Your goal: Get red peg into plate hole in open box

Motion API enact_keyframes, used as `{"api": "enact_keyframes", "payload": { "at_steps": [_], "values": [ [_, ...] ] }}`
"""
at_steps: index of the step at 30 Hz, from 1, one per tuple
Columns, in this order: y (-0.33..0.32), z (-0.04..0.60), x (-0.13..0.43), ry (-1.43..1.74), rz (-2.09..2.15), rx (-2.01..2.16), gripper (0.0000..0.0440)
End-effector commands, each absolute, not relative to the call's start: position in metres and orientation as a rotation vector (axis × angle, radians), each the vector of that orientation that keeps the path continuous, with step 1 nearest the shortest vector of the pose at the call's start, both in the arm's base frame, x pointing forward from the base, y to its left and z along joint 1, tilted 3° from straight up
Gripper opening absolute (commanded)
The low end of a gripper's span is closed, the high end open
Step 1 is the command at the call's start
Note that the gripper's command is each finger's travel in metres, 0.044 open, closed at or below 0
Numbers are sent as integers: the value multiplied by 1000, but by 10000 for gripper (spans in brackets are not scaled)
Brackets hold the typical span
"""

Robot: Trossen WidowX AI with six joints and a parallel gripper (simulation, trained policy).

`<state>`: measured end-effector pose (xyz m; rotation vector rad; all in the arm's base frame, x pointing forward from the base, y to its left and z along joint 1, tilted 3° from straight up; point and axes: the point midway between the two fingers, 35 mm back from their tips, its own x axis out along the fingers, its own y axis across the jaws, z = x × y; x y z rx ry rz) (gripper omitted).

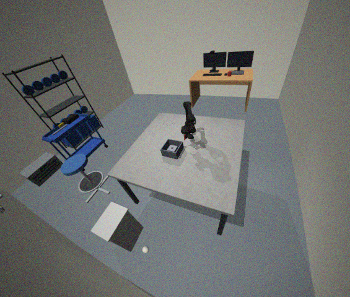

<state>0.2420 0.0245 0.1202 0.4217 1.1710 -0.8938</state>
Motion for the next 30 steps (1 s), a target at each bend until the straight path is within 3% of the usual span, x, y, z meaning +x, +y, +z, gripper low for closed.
{"api": "enact_keyframes", "payload": {
  "at_steps": [1, 30],
  "values": [
    [9, 127, 255, 1131, -927, 450, 0],
    [-101, 99, 325, 1117, -964, 538, 0]
  ]
}}
